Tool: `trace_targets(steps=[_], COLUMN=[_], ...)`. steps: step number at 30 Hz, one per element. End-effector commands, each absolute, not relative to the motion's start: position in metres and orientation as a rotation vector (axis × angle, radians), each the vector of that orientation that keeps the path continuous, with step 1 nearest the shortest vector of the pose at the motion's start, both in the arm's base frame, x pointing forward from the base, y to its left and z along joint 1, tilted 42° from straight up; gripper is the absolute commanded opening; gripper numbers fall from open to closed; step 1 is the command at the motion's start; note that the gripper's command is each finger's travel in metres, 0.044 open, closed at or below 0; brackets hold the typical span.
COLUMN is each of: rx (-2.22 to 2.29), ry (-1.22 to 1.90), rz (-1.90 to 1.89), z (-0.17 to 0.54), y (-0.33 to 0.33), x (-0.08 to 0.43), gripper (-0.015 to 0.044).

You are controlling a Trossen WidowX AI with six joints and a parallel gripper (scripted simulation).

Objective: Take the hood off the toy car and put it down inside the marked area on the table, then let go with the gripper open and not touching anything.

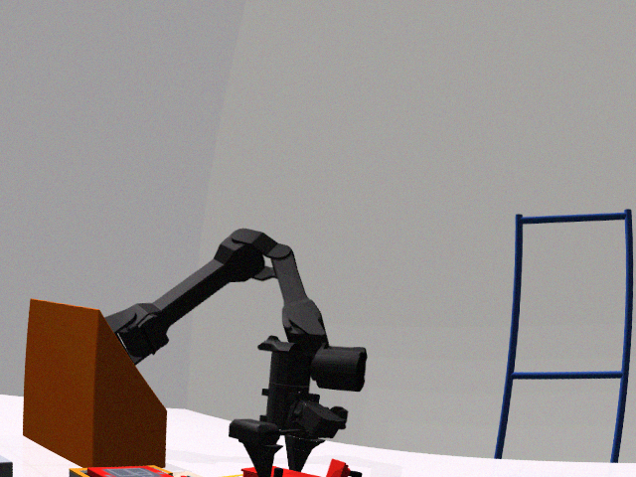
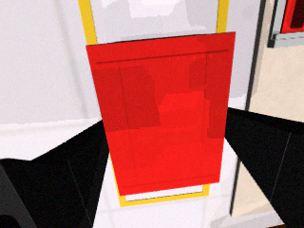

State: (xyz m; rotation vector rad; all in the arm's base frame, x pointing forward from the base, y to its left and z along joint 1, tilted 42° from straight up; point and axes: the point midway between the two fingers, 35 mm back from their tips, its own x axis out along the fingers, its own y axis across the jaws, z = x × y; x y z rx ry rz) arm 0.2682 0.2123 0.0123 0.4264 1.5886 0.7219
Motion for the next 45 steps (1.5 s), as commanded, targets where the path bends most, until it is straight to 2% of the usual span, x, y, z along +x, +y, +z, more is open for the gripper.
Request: trace_targets(steps=[1,3,20,29,45], rx=[0.43,0.43,0.427,0.43,0.43], ry=[1.589,1.589,1.589,1.584,1.584], rz=[0.718,0.718,0.722,0.72,0.72], z=[0.011,0.01,0.011,0.064,0.064], y=[0.213,0.214,0.213,0.166,0.166], x=[0.268,0.268,0.268,0.279,0.279], gripper=[0.0,0.0,0.044,0.044,0.044])
